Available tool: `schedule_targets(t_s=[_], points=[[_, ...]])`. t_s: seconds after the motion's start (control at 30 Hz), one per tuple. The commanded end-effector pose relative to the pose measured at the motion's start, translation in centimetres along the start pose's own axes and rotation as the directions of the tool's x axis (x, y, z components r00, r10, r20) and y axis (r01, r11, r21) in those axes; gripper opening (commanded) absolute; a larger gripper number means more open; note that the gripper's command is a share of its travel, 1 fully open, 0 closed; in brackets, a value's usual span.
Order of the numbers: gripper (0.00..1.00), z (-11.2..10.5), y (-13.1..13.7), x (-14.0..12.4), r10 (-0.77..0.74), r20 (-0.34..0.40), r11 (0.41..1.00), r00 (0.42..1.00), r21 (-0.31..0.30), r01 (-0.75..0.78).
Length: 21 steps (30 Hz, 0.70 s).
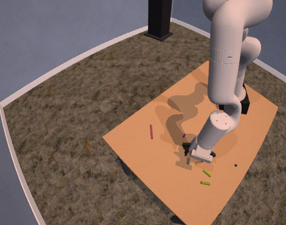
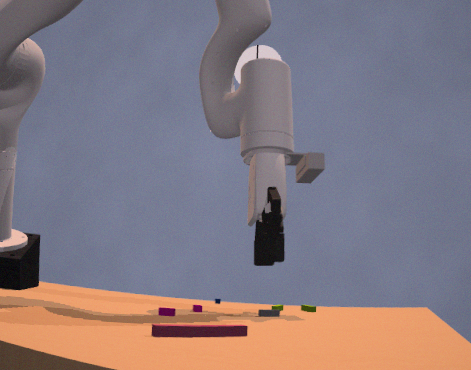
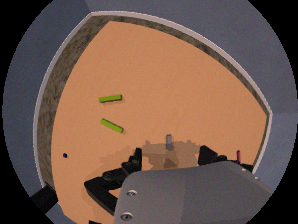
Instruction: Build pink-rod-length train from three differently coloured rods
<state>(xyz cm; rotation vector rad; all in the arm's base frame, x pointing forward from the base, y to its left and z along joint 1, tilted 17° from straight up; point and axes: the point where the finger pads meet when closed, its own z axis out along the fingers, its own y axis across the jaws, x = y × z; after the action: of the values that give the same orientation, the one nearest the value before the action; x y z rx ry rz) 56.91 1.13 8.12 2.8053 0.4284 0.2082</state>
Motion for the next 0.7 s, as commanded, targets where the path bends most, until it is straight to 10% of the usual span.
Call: schedule_targets(t_s=[0.0,0.17,0.2,0.67], points=[[1.0,0.04,1.02,0.1,-0.071,0.037,0.997,0.997,0.03,0.07],[1.0,0.04,1.04,0.1,-0.072,0.037,0.997,0.997,0.03,0.071],[0.24,0.04,1.04,0.1,-0.072,0.037,0.997,0.997,0.03,0.071],[0.24,0.04,1.04,0.1,-0.072,0.037,0.997,0.997,0.03,0.071]])
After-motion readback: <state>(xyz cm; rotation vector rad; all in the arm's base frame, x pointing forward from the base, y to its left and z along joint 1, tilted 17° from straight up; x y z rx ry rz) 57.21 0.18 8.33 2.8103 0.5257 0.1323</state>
